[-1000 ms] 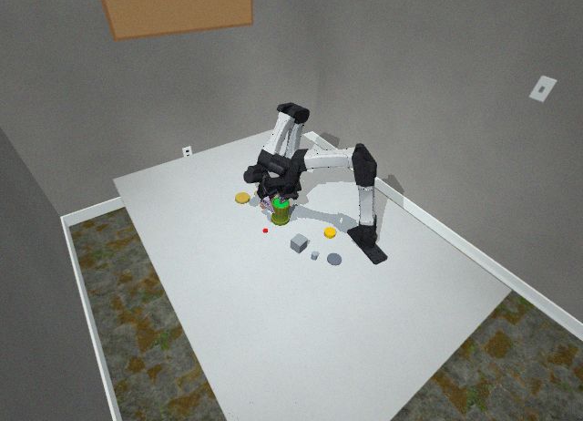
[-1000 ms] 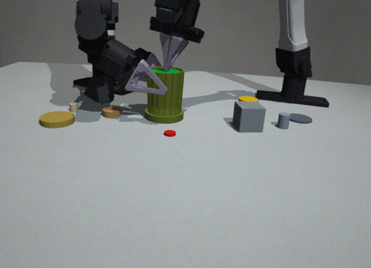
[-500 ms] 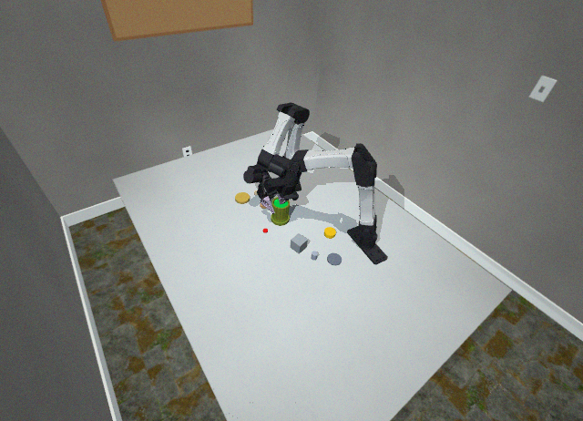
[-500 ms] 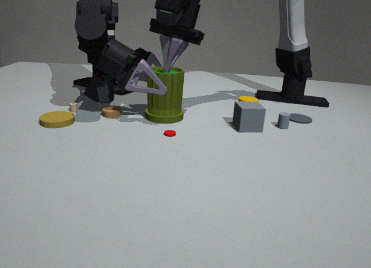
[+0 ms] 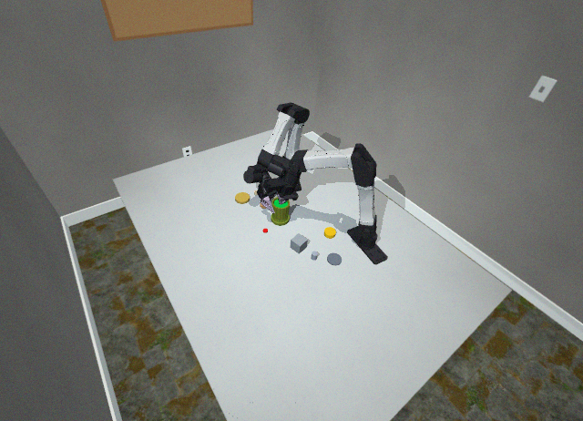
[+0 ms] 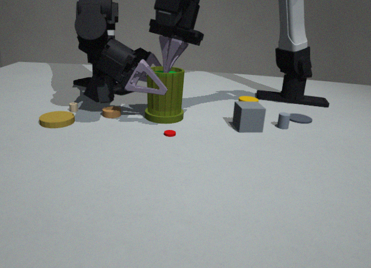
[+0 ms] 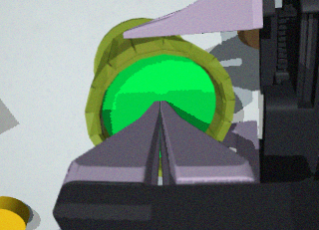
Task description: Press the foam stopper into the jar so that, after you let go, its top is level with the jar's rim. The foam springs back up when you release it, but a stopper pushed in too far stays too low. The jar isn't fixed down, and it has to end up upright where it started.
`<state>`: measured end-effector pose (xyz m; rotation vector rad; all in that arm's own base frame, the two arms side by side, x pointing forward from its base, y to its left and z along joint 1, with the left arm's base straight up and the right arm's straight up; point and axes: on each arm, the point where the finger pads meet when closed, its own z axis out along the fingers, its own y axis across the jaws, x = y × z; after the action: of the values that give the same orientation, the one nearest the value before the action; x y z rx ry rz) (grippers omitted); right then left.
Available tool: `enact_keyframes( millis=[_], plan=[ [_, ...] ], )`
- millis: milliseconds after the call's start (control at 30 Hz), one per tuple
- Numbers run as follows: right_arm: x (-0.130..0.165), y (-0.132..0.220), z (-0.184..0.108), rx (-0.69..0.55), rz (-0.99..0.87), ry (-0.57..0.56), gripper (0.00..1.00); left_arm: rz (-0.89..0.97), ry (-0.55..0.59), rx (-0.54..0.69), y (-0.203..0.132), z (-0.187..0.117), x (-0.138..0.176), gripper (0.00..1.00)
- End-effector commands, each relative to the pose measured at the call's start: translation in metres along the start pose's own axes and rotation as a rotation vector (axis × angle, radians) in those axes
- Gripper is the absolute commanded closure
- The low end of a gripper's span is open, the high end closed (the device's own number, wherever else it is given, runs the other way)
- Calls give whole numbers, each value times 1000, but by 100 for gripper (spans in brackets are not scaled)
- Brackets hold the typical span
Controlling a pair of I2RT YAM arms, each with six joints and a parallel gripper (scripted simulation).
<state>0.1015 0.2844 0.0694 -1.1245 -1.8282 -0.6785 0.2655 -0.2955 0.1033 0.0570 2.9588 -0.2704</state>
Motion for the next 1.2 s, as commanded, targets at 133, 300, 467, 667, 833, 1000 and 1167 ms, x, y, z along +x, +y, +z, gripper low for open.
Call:
enact_keyframes(
  millis=[133,300,467,667,833,1000,1167],
  plan=[
    [8,12,-3,-11,6,15,36,6,29,-27,0,3,3,100],
    [8,12,-3,-11,6,15,36,6,25,-23,-3,-6,0,100],
    [8,12,-3,-11,6,15,36,6,-2,6,-7,-28,-4,100],
    [8,12,-3,-11,6,15,36,6,-15,19,-10,-41,-6,100],
    [8,12,-3,-11,6,15,36,7,6,-1,-10,-38,-6,100],
    [8,12,-3,-11,6,15,36,7,-9,14,-11,-52,-7,100],
    [8,12,-3,-11,6,15,36,7,-29,35,-15,-61,-10,100]
  ],
)
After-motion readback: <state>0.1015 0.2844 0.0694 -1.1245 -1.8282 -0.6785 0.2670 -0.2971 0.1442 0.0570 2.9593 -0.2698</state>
